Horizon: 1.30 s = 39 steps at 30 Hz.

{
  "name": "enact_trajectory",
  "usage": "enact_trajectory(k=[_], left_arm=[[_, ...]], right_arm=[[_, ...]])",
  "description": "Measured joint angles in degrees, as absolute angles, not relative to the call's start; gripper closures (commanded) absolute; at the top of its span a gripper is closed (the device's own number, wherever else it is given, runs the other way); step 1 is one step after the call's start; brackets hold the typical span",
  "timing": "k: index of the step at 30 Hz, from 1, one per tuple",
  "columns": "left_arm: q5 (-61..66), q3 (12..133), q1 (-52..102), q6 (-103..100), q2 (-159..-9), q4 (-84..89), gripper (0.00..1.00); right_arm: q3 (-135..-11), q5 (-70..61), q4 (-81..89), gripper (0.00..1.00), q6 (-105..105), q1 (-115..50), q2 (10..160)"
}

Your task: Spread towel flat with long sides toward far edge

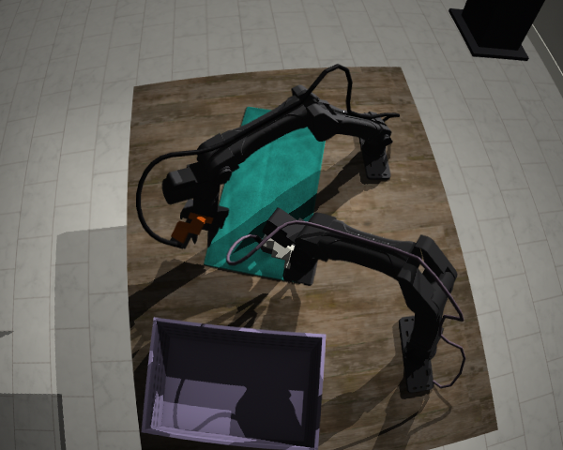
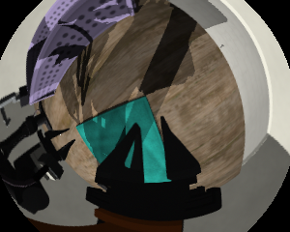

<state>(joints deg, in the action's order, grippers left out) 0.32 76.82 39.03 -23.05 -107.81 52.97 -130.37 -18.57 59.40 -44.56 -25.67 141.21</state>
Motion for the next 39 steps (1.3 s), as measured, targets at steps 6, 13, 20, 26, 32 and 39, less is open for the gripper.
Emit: enact_trajectory(k=[6, 13, 20, 26, 32, 39], left_arm=[[0.2, 77.2, 38.7, -23.7, -107.1, 51.4, 0.66], [0.2, 77.2, 38.7, -23.7, -107.1, 51.4, 0.66], [0.2, 77.2, 38.7, -23.7, -107.1, 51.4, 0.66], [0.2, 77.2, 38.7, -23.7, -107.1, 51.4, 0.66], [0.2, 75.1, 38.7, -23.9, -107.1, 49.9, 0.66], [0.2, 72.4, 38.7, -23.9, -109.7, 46.0, 0.66]], right_arm=[[-140.0, -18.5, 66.2, 0.66, -45.3, -27.7, 150.4], [-146.4, -18.4, 71.6, 0.66, -45.7, -27.0, 152.6], [-148.6, -18.5, 73.5, 0.66, -45.9, -27.0, 152.6], [-148.9, -18.5, 74.2, 0.66, -45.9, -27.0, 153.0], [-146.8, -18.2, 73.6, 0.66, -45.9, -27.3, 152.3], [-141.4, -18.2, 70.2, 0.66, -46.3, -27.0, 152.0]])
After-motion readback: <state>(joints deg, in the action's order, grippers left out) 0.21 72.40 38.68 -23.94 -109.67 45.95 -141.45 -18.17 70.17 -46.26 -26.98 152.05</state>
